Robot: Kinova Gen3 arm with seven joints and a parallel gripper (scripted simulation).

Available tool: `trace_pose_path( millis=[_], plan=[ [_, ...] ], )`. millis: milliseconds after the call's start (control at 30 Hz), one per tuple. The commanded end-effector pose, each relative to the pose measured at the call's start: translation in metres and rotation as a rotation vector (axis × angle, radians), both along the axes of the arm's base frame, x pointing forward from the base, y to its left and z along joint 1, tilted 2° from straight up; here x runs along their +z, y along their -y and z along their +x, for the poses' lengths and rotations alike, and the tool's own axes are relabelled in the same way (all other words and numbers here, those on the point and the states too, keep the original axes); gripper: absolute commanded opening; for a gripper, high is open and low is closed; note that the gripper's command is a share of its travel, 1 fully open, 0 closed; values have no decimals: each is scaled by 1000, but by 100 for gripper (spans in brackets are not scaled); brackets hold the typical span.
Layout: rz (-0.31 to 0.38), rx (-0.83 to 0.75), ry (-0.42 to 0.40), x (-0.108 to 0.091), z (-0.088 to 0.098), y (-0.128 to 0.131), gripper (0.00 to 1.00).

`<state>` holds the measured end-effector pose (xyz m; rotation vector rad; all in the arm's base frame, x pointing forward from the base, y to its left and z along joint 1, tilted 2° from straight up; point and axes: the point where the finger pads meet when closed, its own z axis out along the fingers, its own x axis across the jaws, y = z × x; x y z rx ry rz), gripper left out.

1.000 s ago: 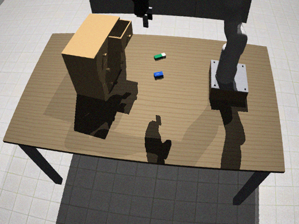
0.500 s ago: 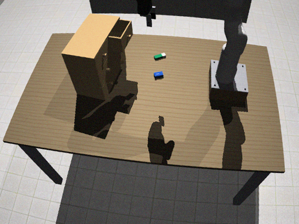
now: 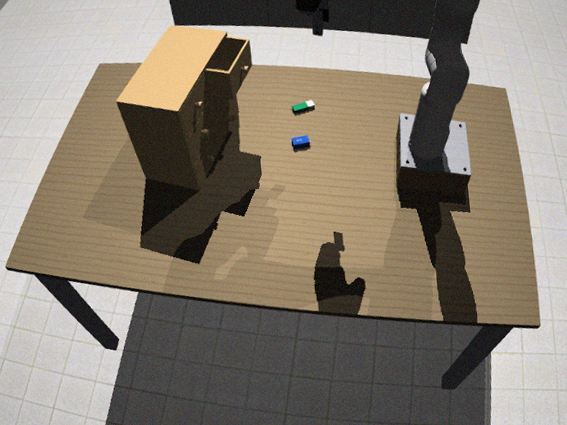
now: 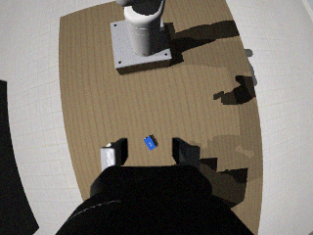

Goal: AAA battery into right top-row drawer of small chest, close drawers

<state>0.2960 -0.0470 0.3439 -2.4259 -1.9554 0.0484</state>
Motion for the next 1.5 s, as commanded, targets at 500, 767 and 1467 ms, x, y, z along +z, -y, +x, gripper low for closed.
trace_pose_path(
  millis=[500, 767, 1467],
  plan=[
    [-13, -1, 27, -1, 2, 1, 100],
    [-18, -1, 54, -4, 3, 2, 100],
    [-37, 9, 162, -17, 12, 2, 100]
  ],
)
